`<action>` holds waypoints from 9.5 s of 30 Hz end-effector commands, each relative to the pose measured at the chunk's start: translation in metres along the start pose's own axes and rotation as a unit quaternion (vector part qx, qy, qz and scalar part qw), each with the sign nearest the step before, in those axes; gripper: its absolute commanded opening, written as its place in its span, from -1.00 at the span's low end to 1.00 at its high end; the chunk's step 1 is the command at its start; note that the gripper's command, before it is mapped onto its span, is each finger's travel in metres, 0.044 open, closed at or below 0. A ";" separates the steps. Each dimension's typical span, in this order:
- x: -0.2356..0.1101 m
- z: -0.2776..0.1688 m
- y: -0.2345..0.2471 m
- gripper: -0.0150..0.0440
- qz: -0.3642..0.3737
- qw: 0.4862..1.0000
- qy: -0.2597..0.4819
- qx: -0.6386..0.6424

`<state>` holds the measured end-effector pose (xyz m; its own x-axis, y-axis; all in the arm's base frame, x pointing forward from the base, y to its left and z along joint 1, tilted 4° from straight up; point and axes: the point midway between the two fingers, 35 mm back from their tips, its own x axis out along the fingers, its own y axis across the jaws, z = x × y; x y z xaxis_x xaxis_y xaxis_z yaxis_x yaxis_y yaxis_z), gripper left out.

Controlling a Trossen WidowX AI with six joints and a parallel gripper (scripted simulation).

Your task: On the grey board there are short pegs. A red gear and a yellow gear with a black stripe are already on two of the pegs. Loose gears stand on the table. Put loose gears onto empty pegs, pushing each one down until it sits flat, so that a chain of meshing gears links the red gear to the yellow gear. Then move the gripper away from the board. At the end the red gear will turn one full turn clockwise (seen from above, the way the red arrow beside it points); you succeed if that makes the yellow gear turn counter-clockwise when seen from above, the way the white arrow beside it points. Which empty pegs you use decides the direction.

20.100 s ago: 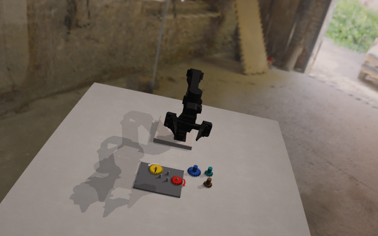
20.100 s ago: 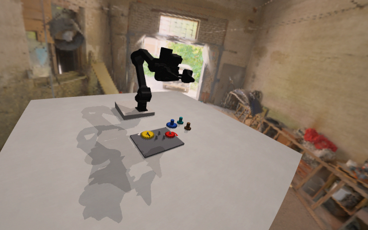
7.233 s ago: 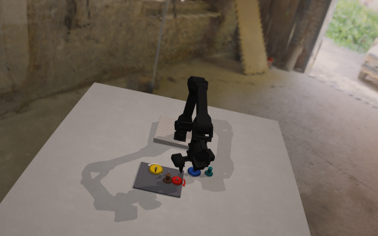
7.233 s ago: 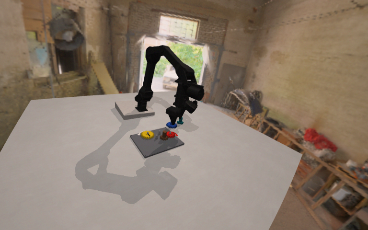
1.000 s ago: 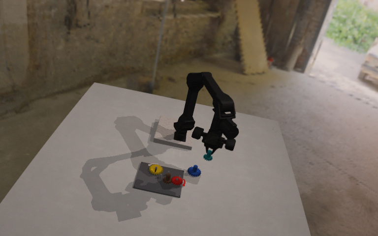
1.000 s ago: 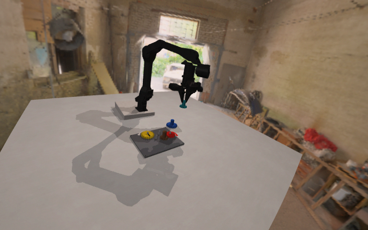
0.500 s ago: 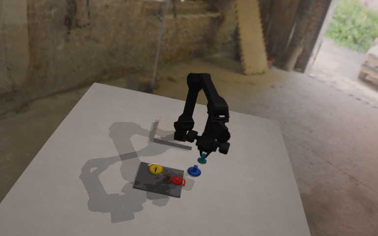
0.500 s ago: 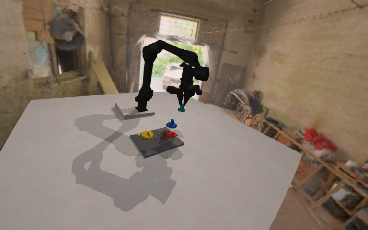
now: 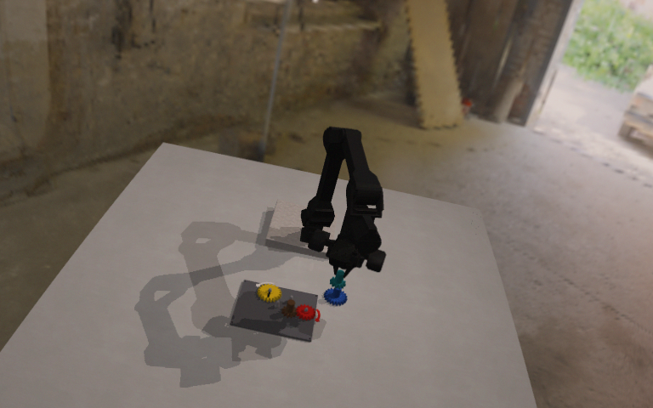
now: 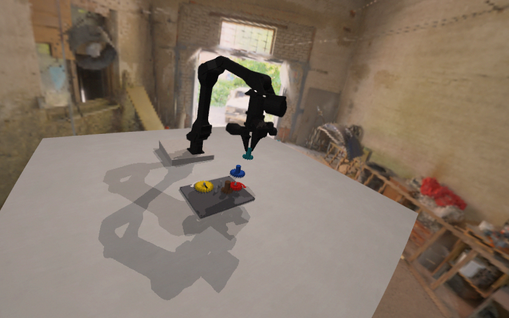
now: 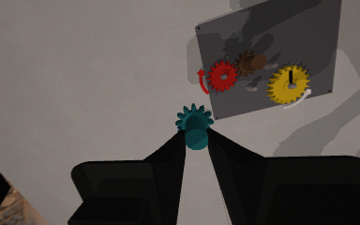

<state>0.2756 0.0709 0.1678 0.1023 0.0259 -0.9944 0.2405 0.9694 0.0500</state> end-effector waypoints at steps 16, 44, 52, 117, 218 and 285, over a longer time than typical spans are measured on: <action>0.016 0.023 -0.034 -0.49 -0.001 1.000 0.004 -0.006; 0.036 0.045 -0.090 -0.49 -0.002 1.000 0.005 -0.014; 0.042 0.049 -0.107 -0.49 -0.002 1.000 0.005 -0.016; 0.051 0.053 -0.135 -0.49 0.001 0.849 0.004 -0.528; 0.008 0.050 -0.134 0.61 0.001 0.855 0.006 -0.518; -0.023 -0.035 0.081 1.00 0.017 0.857 0.000 -0.515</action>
<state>0.2825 0.1146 0.1833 0.0936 0.0572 -0.9940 -0.7423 0.6693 -0.0314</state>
